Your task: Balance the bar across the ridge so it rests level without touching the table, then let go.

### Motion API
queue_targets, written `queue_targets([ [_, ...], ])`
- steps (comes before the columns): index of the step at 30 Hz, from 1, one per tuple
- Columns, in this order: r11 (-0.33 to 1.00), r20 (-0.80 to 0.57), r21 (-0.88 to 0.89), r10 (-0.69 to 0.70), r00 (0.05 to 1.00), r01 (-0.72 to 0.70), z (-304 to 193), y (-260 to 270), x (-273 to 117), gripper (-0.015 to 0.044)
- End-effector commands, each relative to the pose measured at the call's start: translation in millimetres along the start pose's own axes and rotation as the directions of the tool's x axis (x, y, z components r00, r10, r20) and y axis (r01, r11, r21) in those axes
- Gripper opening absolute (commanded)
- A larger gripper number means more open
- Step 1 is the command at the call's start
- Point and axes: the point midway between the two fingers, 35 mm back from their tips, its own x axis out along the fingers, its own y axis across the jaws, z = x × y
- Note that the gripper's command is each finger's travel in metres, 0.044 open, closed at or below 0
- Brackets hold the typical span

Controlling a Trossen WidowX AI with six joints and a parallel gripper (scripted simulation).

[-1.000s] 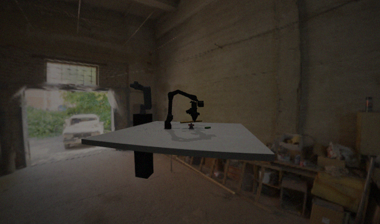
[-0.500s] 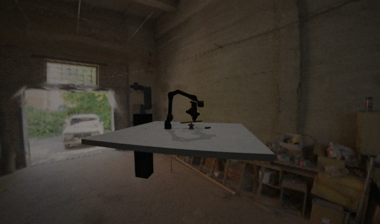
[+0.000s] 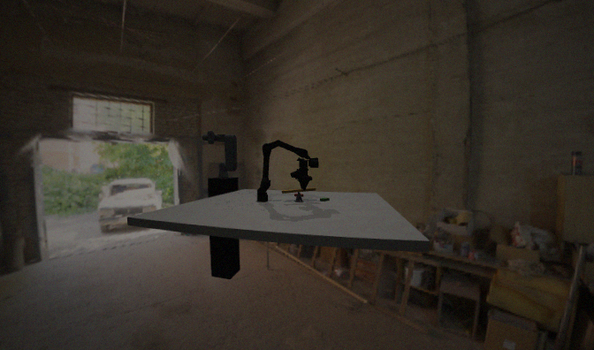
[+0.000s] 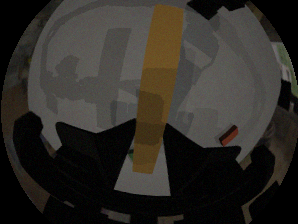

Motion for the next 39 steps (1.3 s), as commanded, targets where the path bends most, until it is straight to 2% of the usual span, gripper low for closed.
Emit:
queue_targets([
  [1, 1.000, 0.000, -0.003, -0.004, 1.000, 0.004, 0.2, -0.5, 1.1, 0.0000],
  [39, 1.000, 0.000, -0.003, -0.004, 1.000, 0.004, 0.4, -0.5, 4.3, 0.0000],
])
